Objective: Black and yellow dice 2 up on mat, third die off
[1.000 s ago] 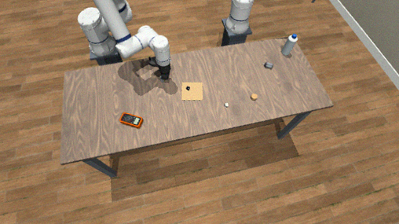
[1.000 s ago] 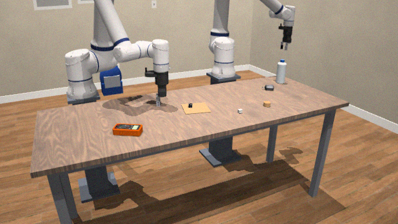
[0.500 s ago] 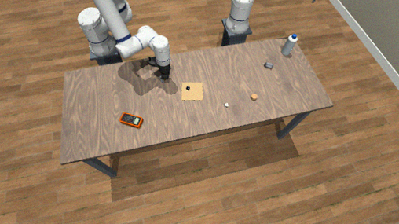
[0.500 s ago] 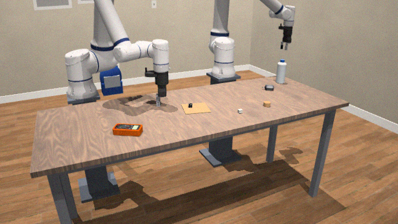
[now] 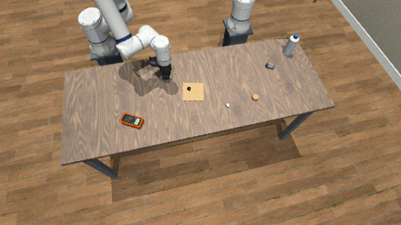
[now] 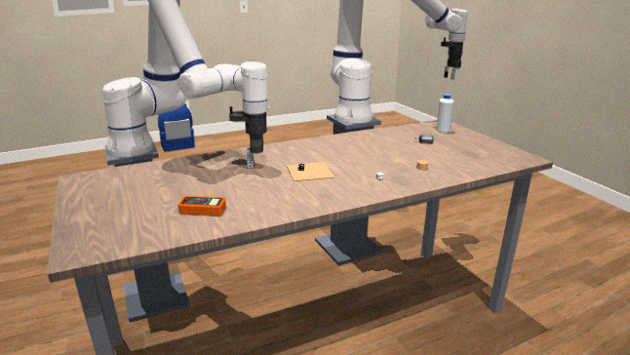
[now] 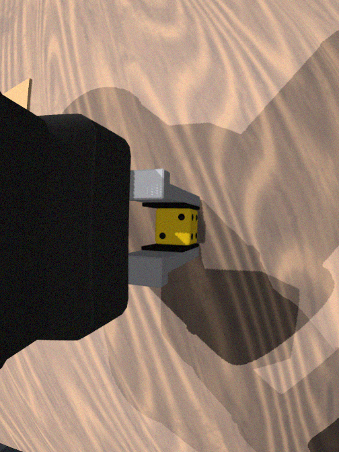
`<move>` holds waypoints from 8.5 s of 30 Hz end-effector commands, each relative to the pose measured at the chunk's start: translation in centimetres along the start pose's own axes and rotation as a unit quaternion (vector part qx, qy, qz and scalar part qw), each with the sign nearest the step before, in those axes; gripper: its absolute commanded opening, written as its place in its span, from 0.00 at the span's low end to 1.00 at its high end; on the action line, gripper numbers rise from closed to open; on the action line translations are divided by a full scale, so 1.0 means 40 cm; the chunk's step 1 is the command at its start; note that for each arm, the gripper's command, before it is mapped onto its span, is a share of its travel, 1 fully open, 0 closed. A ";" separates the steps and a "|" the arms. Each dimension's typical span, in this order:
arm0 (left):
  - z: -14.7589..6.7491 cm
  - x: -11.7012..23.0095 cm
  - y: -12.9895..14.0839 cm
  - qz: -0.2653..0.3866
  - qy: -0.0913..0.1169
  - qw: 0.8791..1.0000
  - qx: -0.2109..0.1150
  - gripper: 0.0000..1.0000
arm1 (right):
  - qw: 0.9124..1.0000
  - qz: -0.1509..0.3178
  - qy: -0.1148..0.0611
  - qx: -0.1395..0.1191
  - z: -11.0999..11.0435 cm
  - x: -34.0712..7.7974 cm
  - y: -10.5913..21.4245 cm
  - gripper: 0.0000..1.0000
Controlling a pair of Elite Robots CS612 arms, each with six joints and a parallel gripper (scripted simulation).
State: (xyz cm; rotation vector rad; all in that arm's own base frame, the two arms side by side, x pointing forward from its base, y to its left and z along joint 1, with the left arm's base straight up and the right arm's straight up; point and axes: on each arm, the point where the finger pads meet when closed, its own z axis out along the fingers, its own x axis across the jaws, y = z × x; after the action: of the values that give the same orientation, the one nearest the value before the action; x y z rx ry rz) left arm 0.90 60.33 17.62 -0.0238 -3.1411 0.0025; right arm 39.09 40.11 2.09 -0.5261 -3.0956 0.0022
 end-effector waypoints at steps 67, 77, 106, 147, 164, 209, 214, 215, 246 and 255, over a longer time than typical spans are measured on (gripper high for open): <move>-0.002 0.000 0.001 0.000 0.000 1.000 -0.001 1.00 | 0.981 0.192 -0.001 -0.001 -0.256 -0.170 0.586 0.40; -0.002 0.000 0.001 0.000 0.000 1.000 -0.001 1.00 | 0.981 0.193 -0.001 -0.001 -0.255 -0.170 0.591 0.40; -0.002 0.000 0.001 0.000 0.000 1.000 -0.001 1.00 | 0.981 0.193 0.000 -0.001 -0.075 -0.173 0.594 0.40; -0.002 0.000 0.001 0.000 0.000 1.000 -0.001 1.00 | 0.981 0.193 0.000 -0.001 -0.018 -0.175 0.595 0.40; -0.002 0.000 0.001 0.000 0.000 1.000 -0.001 1.00 | 0.981 0.193 0.000 -0.001 -0.010 -0.175 0.595 0.40; -0.002 0.000 0.001 0.000 0.000 1.000 -0.001 1.00 | 0.981 0.193 0.000 -0.001 -0.010 -0.175 0.595 0.58; -0.002 0.000 0.001 0.000 0.000 1.000 -0.001 1.00 | 0.981 0.193 0.000 -0.001 -0.010 -0.175 0.595 0.64; -0.002 0.000 0.001 0.000 0.000 1.000 -0.001 1.00 | 0.981 0.193 0.000 -0.001 -0.010 -0.175 0.595 0.70; -0.002 0.000 0.001 0.000 0.000 1.000 -0.001 1.00 | 0.981 0.193 0.000 -0.001 -0.174 -0.174 0.595 0.70; -0.002 0.000 0.001 0.000 0.000 1.000 -0.001 1.00 | 0.981 0.193 0.000 -0.001 -0.235 -0.174 0.595 0.70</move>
State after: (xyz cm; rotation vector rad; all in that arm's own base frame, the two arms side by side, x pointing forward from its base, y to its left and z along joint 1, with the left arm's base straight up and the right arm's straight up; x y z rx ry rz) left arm 0.90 60.33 17.62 -0.0238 -3.1411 0.0025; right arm 53.51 60.25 10.52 -1.1150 -2.9363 0.0019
